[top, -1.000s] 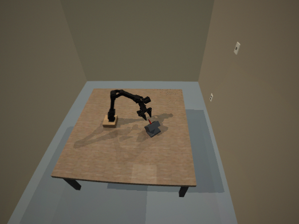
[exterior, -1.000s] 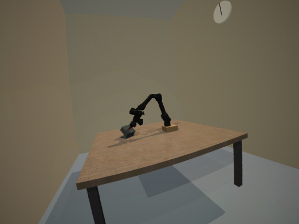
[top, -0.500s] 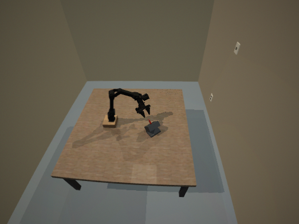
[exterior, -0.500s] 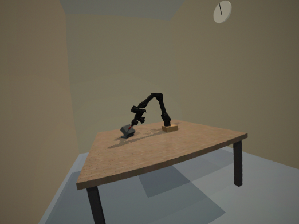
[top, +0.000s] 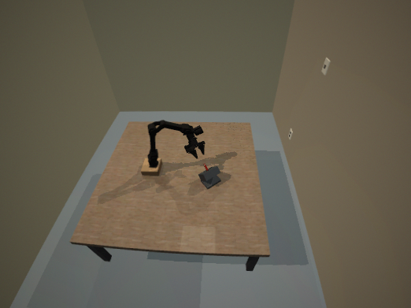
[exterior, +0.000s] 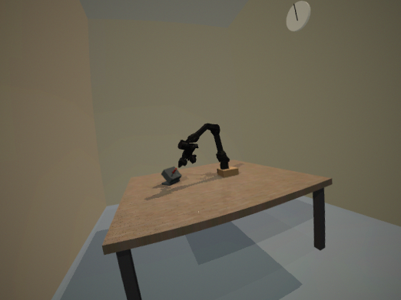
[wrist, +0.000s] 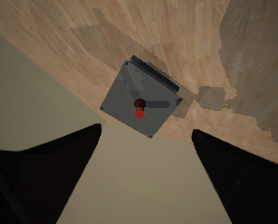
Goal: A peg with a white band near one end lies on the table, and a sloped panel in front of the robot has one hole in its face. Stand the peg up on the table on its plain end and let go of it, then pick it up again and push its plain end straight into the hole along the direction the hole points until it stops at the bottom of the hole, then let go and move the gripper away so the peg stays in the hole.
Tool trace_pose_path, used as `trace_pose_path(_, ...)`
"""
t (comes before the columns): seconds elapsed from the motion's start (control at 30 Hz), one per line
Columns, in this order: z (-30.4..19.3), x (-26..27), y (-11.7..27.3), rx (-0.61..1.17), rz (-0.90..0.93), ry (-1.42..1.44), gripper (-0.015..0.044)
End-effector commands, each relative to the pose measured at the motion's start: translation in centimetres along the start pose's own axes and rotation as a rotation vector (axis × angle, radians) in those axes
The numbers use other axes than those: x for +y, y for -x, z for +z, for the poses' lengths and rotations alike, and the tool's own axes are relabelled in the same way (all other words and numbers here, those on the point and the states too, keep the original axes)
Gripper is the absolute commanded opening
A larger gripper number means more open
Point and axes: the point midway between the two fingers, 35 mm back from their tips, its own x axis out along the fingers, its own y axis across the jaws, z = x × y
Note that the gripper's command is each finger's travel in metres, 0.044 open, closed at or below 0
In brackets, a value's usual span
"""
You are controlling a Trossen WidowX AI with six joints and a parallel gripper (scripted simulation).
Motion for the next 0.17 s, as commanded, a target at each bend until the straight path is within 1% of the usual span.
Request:
trace_pose_path(0.0, -0.28, 0.08, 0.44, 0.008, 0.000, -0.010, 0.0440)
trace_pose_path(0.13, -0.28, 0.08, 0.44, 0.008, 0.000, -0.010, 0.0440)
